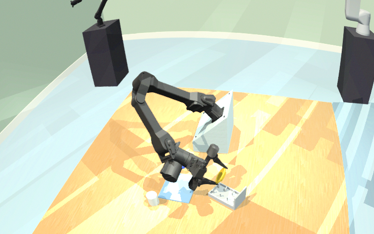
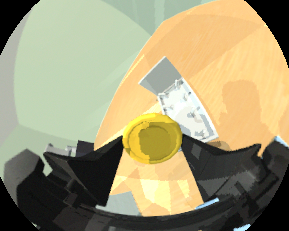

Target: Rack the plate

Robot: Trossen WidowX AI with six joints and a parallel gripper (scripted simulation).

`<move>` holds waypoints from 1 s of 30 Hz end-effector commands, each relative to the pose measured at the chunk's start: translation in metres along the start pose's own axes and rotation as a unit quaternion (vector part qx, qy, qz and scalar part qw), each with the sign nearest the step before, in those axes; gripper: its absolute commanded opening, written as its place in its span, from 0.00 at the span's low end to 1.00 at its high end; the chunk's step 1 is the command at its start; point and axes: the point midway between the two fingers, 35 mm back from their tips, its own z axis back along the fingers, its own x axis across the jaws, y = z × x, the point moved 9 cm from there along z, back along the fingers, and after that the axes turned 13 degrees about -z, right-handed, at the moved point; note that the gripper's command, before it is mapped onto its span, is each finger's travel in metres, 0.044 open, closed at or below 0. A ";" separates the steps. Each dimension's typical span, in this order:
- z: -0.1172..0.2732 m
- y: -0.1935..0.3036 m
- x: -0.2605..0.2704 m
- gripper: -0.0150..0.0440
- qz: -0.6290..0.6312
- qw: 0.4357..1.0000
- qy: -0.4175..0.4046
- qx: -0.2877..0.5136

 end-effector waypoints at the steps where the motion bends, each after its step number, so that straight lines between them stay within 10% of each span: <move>1: -0.001 0.006 -0.005 0.25 0.041 0.999 -0.017 -0.029; 30: 0.005 0.057 -0.041 0.25 0.351 0.895 0.032 -0.274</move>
